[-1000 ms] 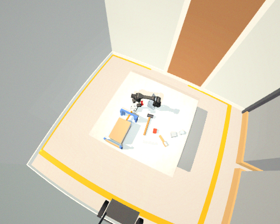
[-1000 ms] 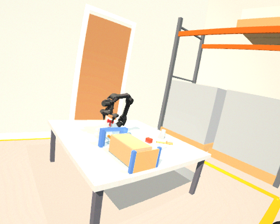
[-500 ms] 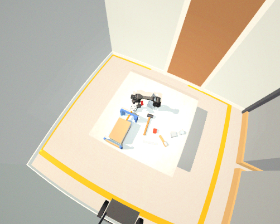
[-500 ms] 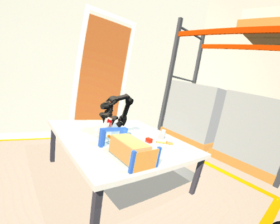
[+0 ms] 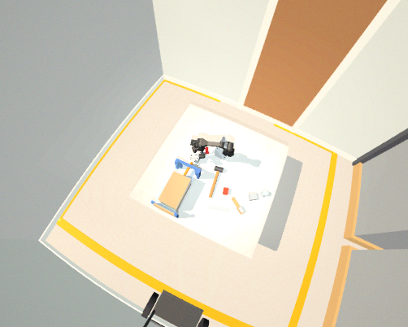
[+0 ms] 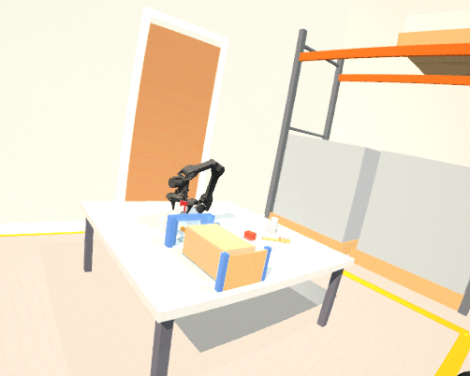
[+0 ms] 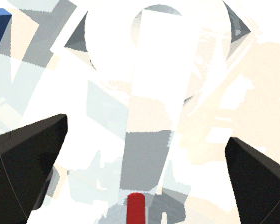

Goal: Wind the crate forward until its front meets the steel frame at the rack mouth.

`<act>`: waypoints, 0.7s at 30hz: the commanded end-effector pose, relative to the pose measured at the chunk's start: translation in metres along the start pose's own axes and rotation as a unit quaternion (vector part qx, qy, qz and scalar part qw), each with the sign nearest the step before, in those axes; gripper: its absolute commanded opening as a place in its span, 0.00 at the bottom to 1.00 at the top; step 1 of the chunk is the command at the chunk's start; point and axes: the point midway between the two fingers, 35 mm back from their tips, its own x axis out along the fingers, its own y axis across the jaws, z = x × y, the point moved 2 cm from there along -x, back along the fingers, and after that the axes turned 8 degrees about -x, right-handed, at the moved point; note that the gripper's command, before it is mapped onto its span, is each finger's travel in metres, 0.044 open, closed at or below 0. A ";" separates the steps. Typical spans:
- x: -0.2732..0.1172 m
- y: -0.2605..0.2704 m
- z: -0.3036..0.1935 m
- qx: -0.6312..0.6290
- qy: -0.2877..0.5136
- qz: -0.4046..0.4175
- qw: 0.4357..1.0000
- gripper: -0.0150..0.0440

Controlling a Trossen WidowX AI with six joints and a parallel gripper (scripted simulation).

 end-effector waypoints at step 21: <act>0.012 0.000 0.000 0.000 0.000 0.000 1.000 0.47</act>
